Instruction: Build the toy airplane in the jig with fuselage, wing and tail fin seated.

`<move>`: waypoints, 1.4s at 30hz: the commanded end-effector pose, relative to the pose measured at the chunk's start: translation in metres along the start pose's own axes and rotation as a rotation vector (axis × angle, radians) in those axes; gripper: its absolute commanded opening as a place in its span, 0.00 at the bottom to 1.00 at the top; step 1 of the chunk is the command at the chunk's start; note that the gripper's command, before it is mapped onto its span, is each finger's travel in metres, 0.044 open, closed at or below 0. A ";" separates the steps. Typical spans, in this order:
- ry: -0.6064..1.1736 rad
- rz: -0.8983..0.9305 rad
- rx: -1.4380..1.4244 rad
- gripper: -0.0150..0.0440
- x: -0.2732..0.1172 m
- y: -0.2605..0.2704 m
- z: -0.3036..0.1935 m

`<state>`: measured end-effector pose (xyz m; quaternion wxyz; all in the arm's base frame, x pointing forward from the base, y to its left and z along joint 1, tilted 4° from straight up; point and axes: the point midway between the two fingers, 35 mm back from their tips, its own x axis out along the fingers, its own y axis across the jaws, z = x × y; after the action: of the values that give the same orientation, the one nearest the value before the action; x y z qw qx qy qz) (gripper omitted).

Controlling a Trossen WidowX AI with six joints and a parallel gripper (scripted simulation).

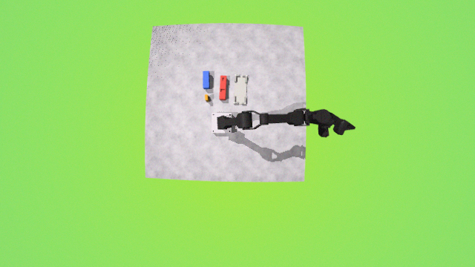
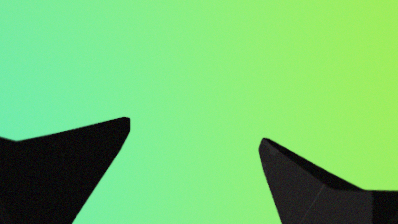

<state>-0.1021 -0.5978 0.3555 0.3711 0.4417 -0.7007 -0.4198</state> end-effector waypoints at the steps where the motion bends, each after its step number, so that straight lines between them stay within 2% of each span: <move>1: 0.084 -0.125 -0.127 1.00 -0.022 -0.033 -0.049; 5: 0.188 -0.266 -0.286 1.00 -0.053 -0.077 -0.097; 14: 0.451 -0.515 -0.581 1.00 -0.143 -0.144 -0.168; 24: 0.889 -0.676 -1.027 1.00 -0.281 -0.209 -0.226; 33: 1.386 -0.742 -1.442 1.00 -0.431 -0.247 -0.234; 42: 1.992 -0.663 -1.857 1.00 -0.578 -0.249 -0.189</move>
<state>0.3401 -0.2158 0.1164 0.7385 0.3401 0.4538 -0.3646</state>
